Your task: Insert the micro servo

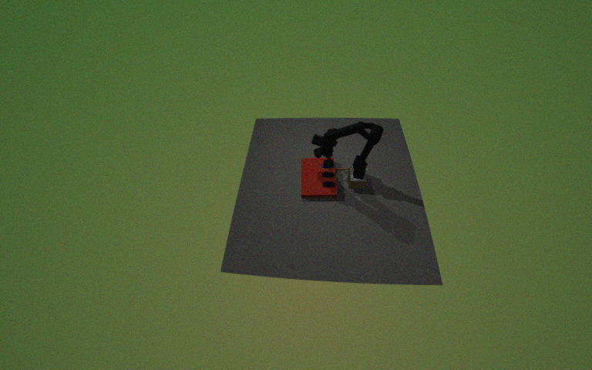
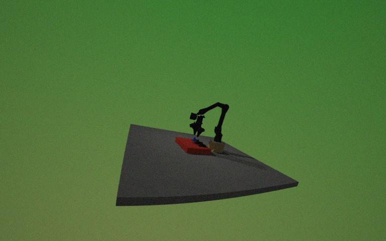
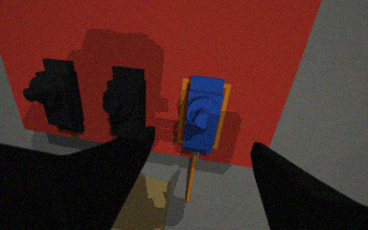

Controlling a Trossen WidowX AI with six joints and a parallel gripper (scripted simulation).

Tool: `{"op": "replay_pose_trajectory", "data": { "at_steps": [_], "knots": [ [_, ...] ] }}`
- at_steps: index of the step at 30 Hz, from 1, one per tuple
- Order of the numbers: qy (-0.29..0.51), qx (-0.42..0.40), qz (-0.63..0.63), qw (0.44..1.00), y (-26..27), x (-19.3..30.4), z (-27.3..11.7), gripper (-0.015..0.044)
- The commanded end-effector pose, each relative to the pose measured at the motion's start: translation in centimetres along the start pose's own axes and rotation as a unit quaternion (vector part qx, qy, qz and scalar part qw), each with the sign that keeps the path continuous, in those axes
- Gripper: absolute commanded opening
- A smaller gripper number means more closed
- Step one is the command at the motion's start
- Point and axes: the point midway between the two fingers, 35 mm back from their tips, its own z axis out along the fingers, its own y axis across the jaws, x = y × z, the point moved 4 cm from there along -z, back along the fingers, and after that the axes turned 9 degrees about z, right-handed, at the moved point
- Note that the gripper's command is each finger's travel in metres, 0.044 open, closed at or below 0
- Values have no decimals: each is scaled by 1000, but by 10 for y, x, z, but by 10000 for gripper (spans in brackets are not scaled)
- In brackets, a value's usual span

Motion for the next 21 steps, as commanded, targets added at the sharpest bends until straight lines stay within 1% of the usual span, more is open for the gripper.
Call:
{"op": "replay_pose_trajectory", "data": {
  "at_steps": [1, 2, 8, 12, 16, 21],
  "knots": [
    [-7, 2, 0, 1000, 2, -31, -20, 424],
    [-7, 2, 0, 1000, 4, -40, -25, 440],
    [-7, 1, 0, 1000, 16, -84, -53, 440],
    [-8, 1, -1, 1000, 16, -84, -62, 440],
    [-12, 0, -3, 1000, 15, -76, -96, 440],
    [-12, 0, -3, 1000, 15, -75, -99, 440]
  ]
}}
